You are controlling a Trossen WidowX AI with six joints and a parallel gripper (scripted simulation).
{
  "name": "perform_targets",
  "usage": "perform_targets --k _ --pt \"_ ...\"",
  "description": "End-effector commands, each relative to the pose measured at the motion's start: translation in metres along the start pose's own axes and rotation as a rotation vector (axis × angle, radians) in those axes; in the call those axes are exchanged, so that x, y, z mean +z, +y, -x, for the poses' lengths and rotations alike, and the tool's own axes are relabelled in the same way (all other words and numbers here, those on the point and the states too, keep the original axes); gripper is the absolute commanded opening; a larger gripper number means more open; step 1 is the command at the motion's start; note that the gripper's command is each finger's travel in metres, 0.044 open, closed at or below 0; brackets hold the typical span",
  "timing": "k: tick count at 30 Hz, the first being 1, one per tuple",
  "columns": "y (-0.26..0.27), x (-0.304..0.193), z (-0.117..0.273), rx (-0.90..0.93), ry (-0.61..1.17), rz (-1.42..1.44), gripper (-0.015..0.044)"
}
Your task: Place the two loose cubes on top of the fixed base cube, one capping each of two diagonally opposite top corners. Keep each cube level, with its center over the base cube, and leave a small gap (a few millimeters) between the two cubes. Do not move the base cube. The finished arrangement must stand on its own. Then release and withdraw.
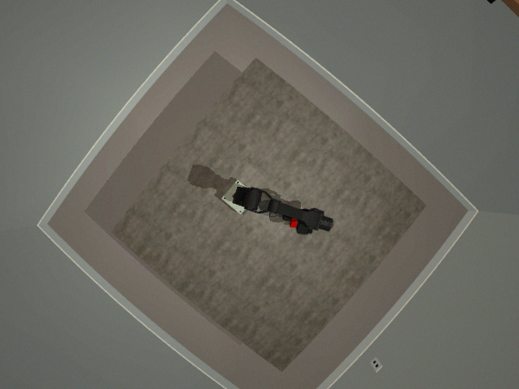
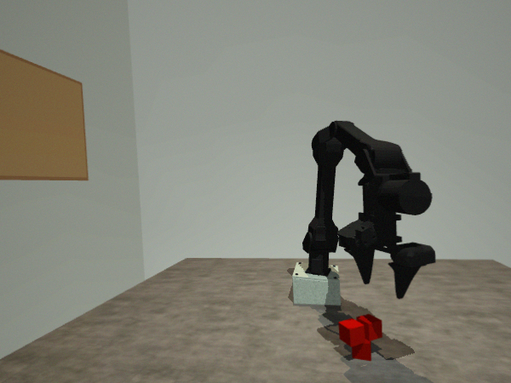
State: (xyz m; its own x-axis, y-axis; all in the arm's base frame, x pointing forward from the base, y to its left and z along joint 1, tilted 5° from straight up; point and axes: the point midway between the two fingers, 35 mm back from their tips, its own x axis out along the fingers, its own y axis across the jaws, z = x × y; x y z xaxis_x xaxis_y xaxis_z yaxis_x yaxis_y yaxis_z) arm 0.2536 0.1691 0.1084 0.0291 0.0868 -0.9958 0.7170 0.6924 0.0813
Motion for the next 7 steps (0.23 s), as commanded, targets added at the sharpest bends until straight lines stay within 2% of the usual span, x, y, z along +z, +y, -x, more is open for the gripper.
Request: perform_targets --k 1,3,7 --pt "0.008 -0.060 0.003 0.005 0.001 0.005 0.0400" --pt "0.007 -0.080 0.004 0.006 0.004 0.005 0.0400" --pt "0.007 -0.082 0.004 0.006 0.004 0.005 0.0400"
